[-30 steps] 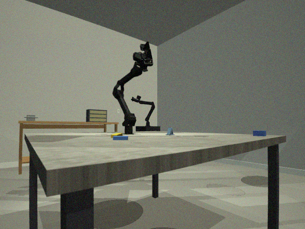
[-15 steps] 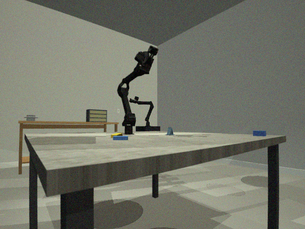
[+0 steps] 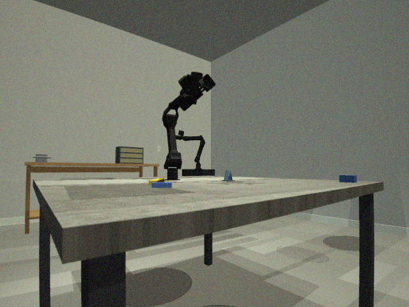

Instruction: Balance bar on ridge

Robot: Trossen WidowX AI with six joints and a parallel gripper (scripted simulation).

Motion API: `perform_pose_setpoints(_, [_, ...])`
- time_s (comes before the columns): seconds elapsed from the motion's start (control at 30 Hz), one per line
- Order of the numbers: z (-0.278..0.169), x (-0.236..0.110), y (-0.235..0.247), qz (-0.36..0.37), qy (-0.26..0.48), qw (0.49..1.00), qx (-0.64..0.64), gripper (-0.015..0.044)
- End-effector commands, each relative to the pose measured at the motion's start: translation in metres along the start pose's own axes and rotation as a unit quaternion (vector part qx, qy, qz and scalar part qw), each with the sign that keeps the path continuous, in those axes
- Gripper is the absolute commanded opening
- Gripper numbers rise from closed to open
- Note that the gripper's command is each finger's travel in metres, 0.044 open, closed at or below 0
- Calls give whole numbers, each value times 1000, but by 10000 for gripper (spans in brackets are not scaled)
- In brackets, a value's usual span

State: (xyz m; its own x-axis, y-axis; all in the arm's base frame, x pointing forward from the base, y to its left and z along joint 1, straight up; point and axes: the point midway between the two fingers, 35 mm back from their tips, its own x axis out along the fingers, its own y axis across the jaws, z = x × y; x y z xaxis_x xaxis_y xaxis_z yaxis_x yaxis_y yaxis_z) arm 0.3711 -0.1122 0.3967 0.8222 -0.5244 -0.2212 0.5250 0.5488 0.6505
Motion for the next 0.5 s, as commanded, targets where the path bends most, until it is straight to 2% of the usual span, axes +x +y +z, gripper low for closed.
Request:
perform_pose_setpoints(0.0, [-16, 24, -32, -53, 44, 995, -66, 315])
perform_pose_setpoints(0.47, [-52, 59, -147, -191, 216, 932, -218, 315])
